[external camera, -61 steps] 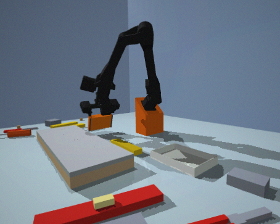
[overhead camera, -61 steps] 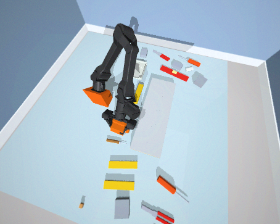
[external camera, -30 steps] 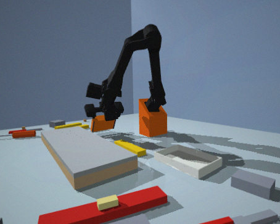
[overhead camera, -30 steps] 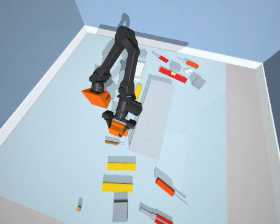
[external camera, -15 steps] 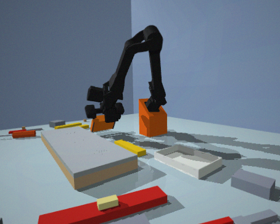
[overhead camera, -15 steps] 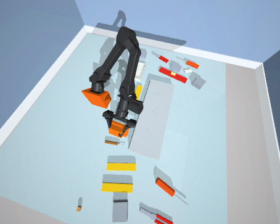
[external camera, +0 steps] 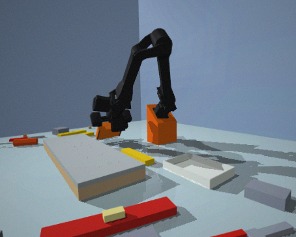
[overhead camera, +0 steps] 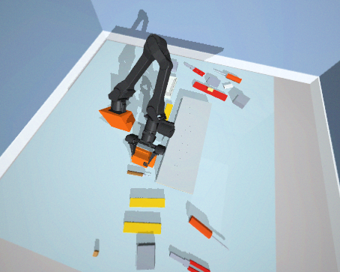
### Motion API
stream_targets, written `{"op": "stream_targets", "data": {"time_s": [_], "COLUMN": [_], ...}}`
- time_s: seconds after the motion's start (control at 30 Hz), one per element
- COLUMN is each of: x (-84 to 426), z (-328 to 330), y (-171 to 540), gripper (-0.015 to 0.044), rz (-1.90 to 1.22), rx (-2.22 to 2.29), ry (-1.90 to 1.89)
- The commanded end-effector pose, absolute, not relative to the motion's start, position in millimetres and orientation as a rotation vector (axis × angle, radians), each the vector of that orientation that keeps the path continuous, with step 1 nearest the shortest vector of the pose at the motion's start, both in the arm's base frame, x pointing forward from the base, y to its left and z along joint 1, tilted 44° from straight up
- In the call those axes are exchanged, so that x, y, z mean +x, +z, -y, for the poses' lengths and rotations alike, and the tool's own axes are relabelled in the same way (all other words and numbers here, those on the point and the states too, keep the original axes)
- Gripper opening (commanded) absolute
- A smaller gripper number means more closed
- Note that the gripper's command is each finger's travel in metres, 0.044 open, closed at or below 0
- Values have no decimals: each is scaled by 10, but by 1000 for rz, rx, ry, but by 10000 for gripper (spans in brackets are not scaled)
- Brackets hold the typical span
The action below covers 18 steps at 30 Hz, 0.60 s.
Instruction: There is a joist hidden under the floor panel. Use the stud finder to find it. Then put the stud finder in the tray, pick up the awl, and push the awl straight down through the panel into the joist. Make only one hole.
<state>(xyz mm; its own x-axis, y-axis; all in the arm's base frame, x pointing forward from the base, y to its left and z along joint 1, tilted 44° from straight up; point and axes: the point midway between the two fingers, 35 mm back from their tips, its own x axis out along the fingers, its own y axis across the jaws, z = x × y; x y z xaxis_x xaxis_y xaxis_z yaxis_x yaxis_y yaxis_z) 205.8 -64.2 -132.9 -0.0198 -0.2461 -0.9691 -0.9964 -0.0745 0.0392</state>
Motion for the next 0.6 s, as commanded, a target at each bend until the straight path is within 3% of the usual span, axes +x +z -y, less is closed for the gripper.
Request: {"op": "stream_targets", "data": {"time_s": [0.0, 0.57], "x": [2042, 2071], "z": [656, 698], "y": [-1328, -1295], "gripper": [0, 0], "rz": [-1409, -1440], "rx": [-1461, -1524], "ry": [1134, 1089]}}
